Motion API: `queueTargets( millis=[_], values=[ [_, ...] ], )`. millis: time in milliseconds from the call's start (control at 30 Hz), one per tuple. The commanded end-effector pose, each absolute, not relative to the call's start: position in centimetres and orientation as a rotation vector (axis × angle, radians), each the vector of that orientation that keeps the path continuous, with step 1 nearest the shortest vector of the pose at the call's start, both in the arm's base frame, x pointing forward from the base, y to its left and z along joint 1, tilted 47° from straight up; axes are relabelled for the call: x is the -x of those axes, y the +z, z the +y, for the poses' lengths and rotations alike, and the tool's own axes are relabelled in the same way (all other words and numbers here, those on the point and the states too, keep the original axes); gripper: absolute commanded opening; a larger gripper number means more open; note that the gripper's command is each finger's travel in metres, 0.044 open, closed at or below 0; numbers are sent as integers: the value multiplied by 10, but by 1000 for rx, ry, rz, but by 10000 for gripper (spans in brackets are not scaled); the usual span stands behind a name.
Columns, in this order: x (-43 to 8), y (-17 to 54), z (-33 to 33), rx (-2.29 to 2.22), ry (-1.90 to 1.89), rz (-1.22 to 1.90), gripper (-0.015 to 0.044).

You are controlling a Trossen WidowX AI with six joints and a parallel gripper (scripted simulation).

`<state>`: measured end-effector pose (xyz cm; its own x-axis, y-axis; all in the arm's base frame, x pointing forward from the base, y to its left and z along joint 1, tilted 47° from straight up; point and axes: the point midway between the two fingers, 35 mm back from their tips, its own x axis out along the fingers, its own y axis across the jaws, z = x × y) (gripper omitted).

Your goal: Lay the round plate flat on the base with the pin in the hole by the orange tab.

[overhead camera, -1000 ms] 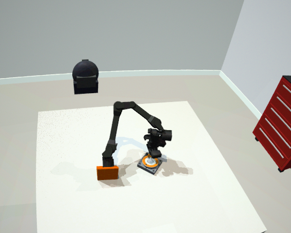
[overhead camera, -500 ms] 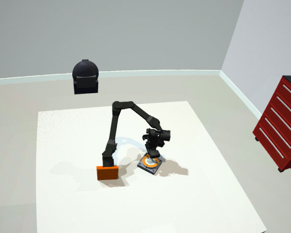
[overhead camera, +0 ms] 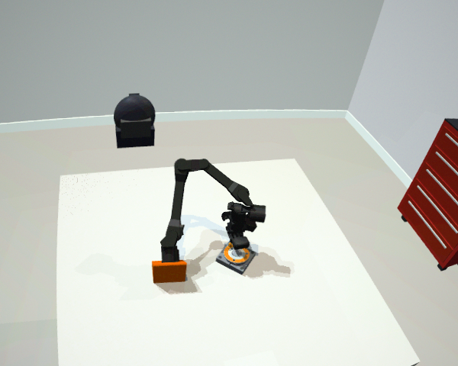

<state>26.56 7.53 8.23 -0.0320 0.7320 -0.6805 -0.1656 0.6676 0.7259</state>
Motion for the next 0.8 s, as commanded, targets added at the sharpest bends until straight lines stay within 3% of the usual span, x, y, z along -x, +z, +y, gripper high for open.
queueTargets(
  millis=[0,767],
  values=[
    [-257,79,75,-508,771,1449,0],
    [-245,73,69,-508,771,1449,0]
  ],
)
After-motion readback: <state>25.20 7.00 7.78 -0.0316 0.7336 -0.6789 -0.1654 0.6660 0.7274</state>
